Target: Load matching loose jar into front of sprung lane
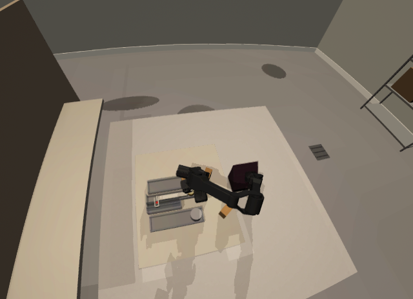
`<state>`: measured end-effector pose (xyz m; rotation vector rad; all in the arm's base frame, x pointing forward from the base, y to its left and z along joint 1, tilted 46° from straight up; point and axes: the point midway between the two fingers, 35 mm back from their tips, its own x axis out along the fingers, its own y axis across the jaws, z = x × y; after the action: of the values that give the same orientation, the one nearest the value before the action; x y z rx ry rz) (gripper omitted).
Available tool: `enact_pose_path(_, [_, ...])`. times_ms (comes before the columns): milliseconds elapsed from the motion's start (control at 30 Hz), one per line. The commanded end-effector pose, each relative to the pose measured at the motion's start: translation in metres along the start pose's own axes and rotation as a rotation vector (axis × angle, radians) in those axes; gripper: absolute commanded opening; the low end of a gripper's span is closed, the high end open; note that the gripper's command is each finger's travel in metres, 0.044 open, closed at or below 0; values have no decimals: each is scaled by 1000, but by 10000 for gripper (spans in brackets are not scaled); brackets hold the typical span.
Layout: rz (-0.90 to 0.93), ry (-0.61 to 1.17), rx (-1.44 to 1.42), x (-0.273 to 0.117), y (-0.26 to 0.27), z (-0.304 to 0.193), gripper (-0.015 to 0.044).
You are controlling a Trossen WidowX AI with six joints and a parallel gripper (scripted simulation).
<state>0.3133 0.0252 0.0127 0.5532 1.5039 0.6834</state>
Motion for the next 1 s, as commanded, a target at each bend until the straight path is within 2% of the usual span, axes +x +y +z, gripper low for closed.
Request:
enact_pose_path(0, [5,-22,-9,-3,2,9,0])
enact_pose_path(967, [5,-23,-10,-6,4,22,0])
